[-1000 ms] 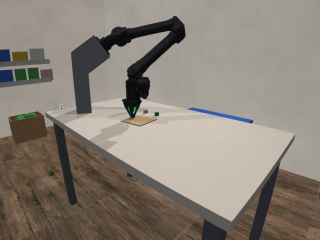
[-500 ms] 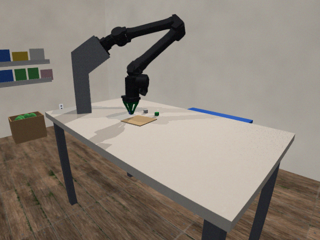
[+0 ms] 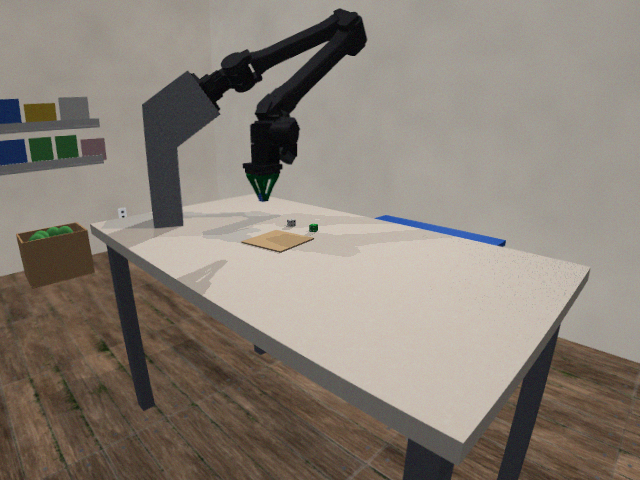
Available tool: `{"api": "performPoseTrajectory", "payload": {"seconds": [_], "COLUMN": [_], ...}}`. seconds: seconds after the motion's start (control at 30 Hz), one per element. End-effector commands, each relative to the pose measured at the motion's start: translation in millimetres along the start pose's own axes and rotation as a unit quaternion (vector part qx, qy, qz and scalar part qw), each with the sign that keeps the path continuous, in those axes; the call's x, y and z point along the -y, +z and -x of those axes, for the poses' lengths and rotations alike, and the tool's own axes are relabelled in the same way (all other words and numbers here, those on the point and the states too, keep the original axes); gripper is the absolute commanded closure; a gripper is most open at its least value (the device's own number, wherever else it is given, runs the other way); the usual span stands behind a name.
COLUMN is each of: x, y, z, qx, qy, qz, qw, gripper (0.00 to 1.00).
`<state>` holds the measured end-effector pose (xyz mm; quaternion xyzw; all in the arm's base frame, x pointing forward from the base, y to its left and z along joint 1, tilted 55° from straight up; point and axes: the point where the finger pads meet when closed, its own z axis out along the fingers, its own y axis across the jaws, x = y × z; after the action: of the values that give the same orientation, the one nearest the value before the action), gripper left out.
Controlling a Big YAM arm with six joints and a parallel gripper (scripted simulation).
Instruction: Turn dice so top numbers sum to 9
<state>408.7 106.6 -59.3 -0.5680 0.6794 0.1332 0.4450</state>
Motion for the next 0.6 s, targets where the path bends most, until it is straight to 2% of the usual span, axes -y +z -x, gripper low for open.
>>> {"api": "performPoseTrajectory", "payload": {"seconds": [0.0,0.07,0.23,0.37,0.57], "x": [-1,4,5,16,14], "y": [-12.3,-11.8,-11.7,-10.5,-11.7], "z": [-4,-3,-3,-1,-2], "qx": [-0.004,-0.002,-0.002,-0.001,-0.003], "qy": [-0.001,-0.007,-0.007,-0.013,-0.012], "qz": [-0.006,-0.012,-0.012,-0.013,-0.01], "qw": [1.0,1.0,1.0,1.0,1.0], "gripper": [0.85,0.85,0.85,0.85,0.85]}}
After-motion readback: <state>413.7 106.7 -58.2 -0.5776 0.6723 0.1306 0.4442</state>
